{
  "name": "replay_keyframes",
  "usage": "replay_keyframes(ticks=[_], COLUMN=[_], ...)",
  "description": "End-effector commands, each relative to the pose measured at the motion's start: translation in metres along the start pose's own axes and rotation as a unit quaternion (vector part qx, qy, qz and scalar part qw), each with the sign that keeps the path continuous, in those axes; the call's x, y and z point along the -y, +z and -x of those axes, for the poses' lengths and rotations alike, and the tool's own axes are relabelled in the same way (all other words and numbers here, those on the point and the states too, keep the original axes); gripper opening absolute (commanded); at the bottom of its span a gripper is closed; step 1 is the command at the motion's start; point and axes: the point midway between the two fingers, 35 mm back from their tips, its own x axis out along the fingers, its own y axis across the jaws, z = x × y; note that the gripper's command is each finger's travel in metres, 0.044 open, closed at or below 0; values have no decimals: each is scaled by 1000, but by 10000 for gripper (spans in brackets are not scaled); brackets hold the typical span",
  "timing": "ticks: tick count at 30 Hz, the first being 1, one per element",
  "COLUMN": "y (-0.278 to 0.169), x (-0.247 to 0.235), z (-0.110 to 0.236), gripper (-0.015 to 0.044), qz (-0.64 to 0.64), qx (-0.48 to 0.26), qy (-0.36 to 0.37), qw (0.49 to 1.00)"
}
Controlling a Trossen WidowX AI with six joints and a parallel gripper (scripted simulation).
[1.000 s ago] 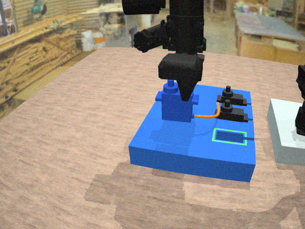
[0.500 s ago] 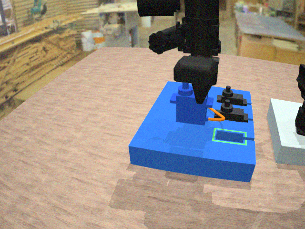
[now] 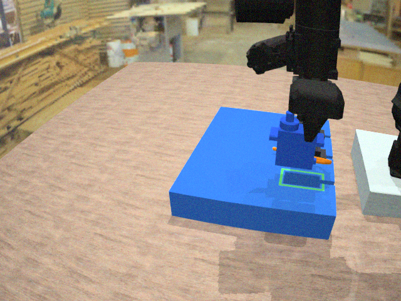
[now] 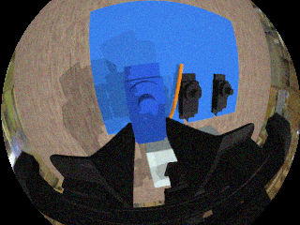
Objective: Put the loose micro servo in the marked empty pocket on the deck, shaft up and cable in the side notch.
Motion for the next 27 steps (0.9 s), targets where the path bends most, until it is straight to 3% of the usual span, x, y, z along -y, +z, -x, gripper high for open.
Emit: replay_keyframes(ticks=[1, 27], y=[-16, -17], x=[-1, -1], z=[1, -19], gripper=[0, 0], qz=[-1, -1], qx=[2, 2], qy=[3, 3], qw=[1000, 1000])
